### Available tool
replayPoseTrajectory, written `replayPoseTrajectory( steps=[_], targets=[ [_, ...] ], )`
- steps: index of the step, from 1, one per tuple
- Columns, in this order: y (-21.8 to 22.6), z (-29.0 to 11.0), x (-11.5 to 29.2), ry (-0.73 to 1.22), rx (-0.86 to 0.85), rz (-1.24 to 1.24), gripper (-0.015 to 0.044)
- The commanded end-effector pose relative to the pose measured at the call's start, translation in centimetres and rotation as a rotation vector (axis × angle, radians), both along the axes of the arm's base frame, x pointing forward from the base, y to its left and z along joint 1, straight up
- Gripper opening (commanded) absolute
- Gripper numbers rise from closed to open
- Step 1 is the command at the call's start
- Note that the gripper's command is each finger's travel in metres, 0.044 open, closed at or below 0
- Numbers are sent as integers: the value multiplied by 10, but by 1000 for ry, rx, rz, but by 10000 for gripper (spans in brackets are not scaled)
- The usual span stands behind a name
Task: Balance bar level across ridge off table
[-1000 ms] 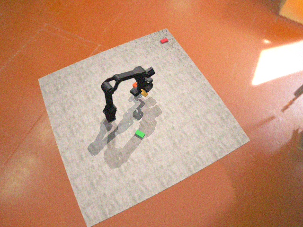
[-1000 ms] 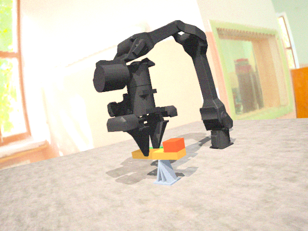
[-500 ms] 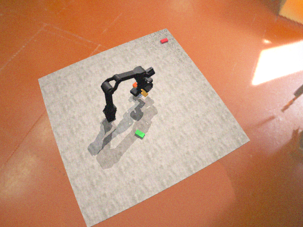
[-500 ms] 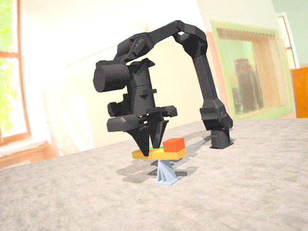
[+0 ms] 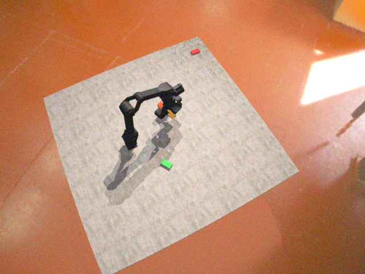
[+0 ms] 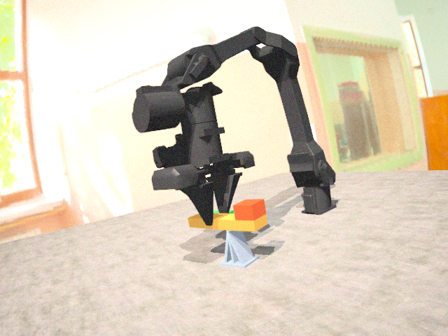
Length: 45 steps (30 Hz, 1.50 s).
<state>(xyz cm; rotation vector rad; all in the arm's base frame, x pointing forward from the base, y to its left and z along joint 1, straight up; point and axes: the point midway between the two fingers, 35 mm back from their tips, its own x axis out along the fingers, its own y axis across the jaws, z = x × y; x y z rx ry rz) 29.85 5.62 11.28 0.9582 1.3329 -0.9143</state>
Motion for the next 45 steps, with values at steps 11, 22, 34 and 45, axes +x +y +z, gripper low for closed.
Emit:
replayPoseTrajectory(
  steps=[11,22,34,45],
  targets=[
    [0,0,0,1,0,0,171],
    [0,0,0,1,0,0,173],
    [0,0,0,1,0,0,185],
    [0,0,0,1,0,0,440]
  ],
)
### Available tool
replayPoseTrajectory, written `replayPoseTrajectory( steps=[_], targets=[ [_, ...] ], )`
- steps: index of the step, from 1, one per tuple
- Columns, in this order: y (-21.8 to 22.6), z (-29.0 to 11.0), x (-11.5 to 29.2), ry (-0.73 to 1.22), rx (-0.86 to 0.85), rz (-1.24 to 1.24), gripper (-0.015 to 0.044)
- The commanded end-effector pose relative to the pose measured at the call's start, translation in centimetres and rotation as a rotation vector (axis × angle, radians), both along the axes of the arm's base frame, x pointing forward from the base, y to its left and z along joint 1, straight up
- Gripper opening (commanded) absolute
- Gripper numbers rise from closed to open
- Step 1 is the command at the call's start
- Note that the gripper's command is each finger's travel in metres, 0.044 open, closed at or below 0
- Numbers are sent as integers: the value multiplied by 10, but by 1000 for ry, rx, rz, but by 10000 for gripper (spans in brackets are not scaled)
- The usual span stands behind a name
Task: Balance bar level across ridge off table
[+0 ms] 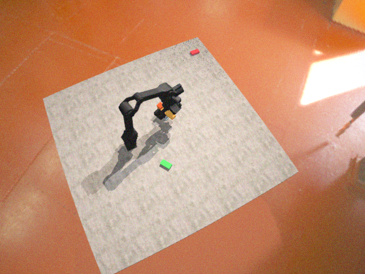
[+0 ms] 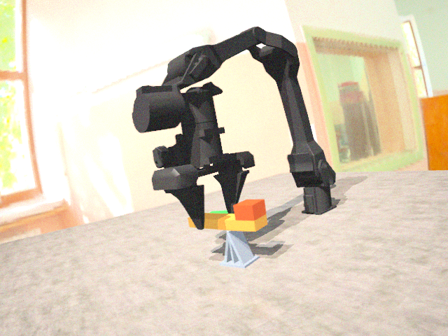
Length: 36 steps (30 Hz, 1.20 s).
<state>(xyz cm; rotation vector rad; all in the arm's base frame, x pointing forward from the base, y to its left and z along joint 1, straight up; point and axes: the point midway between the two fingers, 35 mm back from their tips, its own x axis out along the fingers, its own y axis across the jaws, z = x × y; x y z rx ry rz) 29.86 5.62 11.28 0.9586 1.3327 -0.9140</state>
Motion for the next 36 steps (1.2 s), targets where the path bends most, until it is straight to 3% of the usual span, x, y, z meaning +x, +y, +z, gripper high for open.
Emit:
replayPoseTrajectory(
  steps=[1,4,13,36],
  targets=[
    [0,0,0,1,0,0,440],
    [0,7,1,1,0,0,440],
    [-1,98,-3,0,0,0,440],
    [-1,100,-3,0,0,0,440]
  ],
)
